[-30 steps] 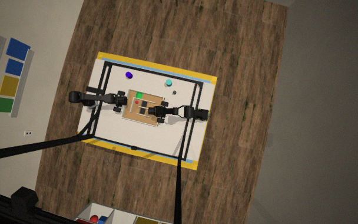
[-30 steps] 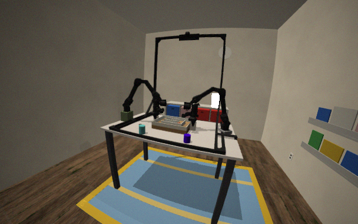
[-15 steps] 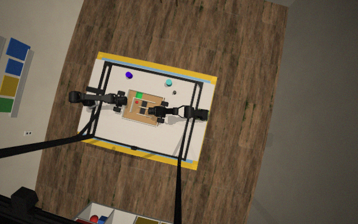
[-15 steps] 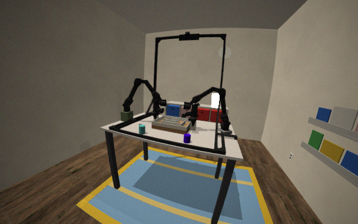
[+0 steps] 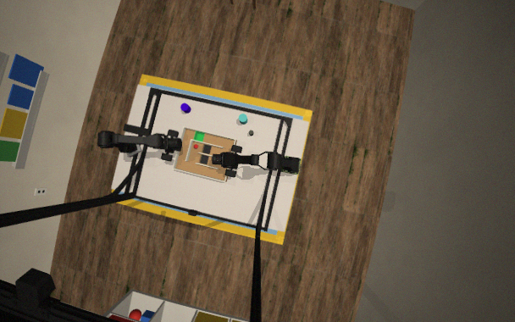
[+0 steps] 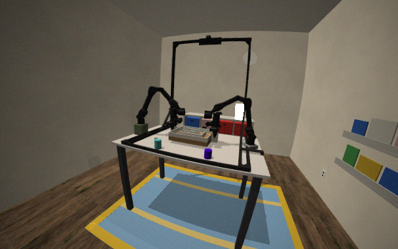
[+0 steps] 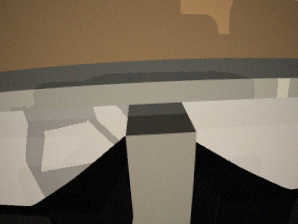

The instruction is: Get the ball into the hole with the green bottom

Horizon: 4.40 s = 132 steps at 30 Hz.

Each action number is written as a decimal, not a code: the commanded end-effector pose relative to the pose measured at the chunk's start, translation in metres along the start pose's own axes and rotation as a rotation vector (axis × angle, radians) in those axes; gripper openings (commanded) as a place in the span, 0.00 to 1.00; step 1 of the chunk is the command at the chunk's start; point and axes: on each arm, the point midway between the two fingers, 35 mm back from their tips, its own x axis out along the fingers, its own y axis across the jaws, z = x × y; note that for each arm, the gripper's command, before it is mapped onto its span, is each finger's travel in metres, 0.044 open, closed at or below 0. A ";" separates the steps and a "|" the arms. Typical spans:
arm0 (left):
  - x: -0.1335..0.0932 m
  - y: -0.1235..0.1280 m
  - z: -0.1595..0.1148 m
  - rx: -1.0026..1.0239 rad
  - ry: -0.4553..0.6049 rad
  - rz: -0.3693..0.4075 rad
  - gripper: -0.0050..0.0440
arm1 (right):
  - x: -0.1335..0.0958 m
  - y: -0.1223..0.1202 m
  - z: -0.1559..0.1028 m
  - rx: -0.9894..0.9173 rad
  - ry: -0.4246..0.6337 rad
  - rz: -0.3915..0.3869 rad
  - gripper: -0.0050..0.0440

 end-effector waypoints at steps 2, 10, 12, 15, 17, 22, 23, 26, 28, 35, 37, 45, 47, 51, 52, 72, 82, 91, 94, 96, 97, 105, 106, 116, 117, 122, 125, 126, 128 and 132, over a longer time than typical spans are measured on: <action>-0.013 0.000 -0.001 0.001 -0.006 0.003 0.14 | -0.014 0.000 0.001 0.001 -0.007 0.000 0.14; -0.013 -0.001 -0.001 0.001 -0.006 0.021 0.14 | -0.015 0.001 0.001 0.001 -0.007 -0.018 0.14; -0.014 -0.002 -0.001 0.001 -0.007 0.045 0.14 | -0.016 0.002 0.001 0.001 -0.008 -0.042 0.14; -0.014 -0.002 -0.001 0.001 -0.004 0.048 0.14 | -0.015 0.002 0.001 0.001 -0.009 -0.045 0.14; -0.015 -0.002 -0.001 0.001 -0.003 0.050 0.14 | -0.015 0.002 0.001 0.001 -0.010 -0.047 0.14; -0.013 0.000 -0.001 0.001 -0.009 0.007 0.14 | -0.016 0.000 0.001 0.001 -0.004 -0.004 0.14; -0.013 0.000 -0.001 0.001 -0.010 -0.001 0.14 | -0.016 0.000 0.001 0.001 -0.003 0.004 0.14; -0.013 0.001 -0.002 0.001 -0.011 -0.026 0.14 | -0.017 -0.001 0.001 0.001 -0.002 0.029 0.14; -0.013 0.002 -0.002 0.001 -0.011 -0.036 0.14 | -0.017 -0.001 0.001 0.001 -0.002 0.039 0.14; -0.013 0.001 -0.001 0.001 -0.008 -0.024 0.14 | -0.016 -0.001 0.001 0.001 -0.004 0.027 0.14; -0.014 0.000 -0.001 0.001 -0.005 0.007 0.14 | -0.015 0.000 0.001 0.001 -0.007 -0.004 0.14; -0.015 -0.002 -0.001 0.001 0.000 0.054 0.14 | -0.014 0.002 0.000 0.001 -0.013 -0.051 0.14; -0.014 -0.001 -0.001 0.001 -0.004 0.036 0.14 | -0.015 0.002 0.001 0.001 -0.009 -0.033 0.14; -0.014 -0.001 -0.001 0.001 -0.005 0.018 0.14 | -0.016 0.001 0.001 0.001 -0.008 -0.015 0.14; -0.014 0.000 -0.001 0.001 -0.006 0.008 0.14 | -0.016 0.000 0.001 0.001 -0.007 -0.004 0.14; -0.015 0.000 -0.001 0.001 0.001 0.014 0.14 | -0.014 0.001 0.000 0.001 -0.014 -0.010 0.14; -0.015 -0.002 -0.001 0.001 -0.003 0.055 0.14 | -0.015 0.002 0.001 0.001 -0.009 -0.052 0.14; -0.013 0.001 -0.002 0.001 -0.012 -0.013 0.14 | -0.017 0.000 0.001 0.001 -0.001 0.016 0.14; -0.013 0.002 -0.002 0.001 -0.013 -0.040 0.14 | -0.017 -0.002 0.001 0.001 0.000 0.043 0.14; -0.013 0.002 -0.002 0.001 -0.012 -0.048 0.14 | -0.017 -0.002 0.001 0.001 -0.001 0.051 0.14; -0.013 0.002 -0.001 0.001 -0.009 -0.049 0.14 | -0.016 -0.002 0.001 0.001 -0.004 0.052 0.14; -0.015 -0.001 -0.001 0.001 0.002 0.021 0.14 | -0.014 0.001 0.000 0.001 -0.014 -0.018 0.14; -0.016 -0.002 -0.001 0.001 0.005 0.039 0.14 | -0.013 0.002 0.000 0.001 -0.018 -0.036 0.14; -0.015 -0.001 -0.001 0.001 -0.003 0.021 0.14 | -0.015 0.001 0.001 0.001 -0.010 -0.018 0.14; -0.015 -0.001 -0.001 0.001 -0.003 0.021 0.14 | -0.015 0.001 0.001 0.001 -0.010 -0.018 0.14; -0.013 0.001 -0.002 0.001 -0.011 -0.024 0.14 | -0.017 -0.001 0.001 0.001 -0.002 0.027 0.14; -0.012 0.002 -0.002 0.001 -0.015 -0.046 0.14 | -0.017 -0.002 0.001 0.001 0.002 0.049 0.14; -0.012 0.002 -0.002 0.002 -0.015 -0.049 0.14 | -0.017 -0.002 0.001 0.001 0.002 0.052 0.14; -0.012 0.002 -0.002 0.002 -0.015 -0.049 0.14 | -0.017 -0.002 0.001 0.001 0.002 0.052 0.14; -0.014 0.000 -0.001 0.001 -0.007 0.007 0.14 | -0.016 0.000 0.001 0.001 -0.005 -0.004 0.14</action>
